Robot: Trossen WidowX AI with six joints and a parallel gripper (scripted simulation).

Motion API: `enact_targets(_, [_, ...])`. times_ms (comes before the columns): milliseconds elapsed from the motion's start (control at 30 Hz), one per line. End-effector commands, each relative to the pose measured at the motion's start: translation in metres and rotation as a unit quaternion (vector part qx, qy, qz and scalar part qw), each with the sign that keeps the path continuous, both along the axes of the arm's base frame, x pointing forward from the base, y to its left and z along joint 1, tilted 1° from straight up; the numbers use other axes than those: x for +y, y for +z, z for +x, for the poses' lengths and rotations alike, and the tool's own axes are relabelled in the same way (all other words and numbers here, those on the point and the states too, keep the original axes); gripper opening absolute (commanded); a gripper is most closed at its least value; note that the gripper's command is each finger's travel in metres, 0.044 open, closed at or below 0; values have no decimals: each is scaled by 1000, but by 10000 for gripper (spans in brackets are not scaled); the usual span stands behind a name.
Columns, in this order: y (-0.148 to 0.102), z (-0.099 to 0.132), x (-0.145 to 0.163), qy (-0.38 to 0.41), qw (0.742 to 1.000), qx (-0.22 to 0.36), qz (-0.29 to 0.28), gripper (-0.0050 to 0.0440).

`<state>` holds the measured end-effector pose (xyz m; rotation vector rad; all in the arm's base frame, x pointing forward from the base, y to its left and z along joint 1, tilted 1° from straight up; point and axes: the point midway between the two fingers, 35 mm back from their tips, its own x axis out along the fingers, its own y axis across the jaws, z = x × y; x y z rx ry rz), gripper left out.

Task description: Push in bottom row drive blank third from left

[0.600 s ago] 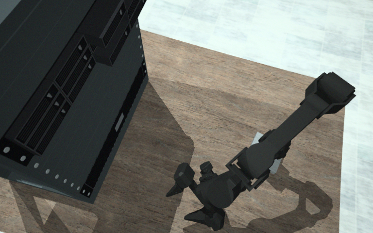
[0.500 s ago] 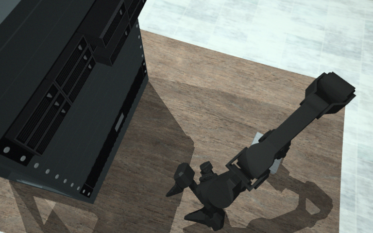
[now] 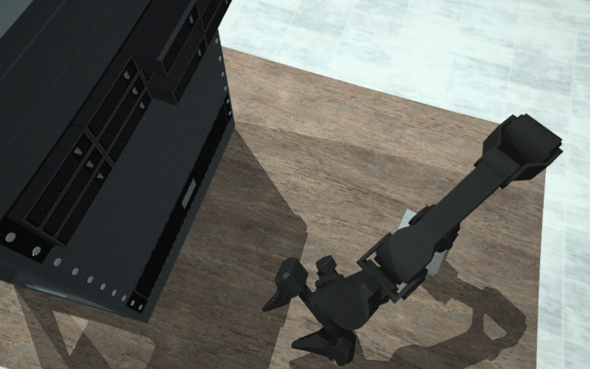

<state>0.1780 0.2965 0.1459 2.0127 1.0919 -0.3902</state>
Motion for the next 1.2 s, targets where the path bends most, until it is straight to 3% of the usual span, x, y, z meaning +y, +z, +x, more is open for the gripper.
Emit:
enact_targets(0, [8,1,2,0,1000,-4,10,440])
enact_targets(733, [12,2,-2,-2,1000,-10,7,440])
enact_targets(1067, [38,9,-30,-14,999,-50,-16,440])
enact_targets(1167, [58,15,-50,-24,996,-84,-34,440])
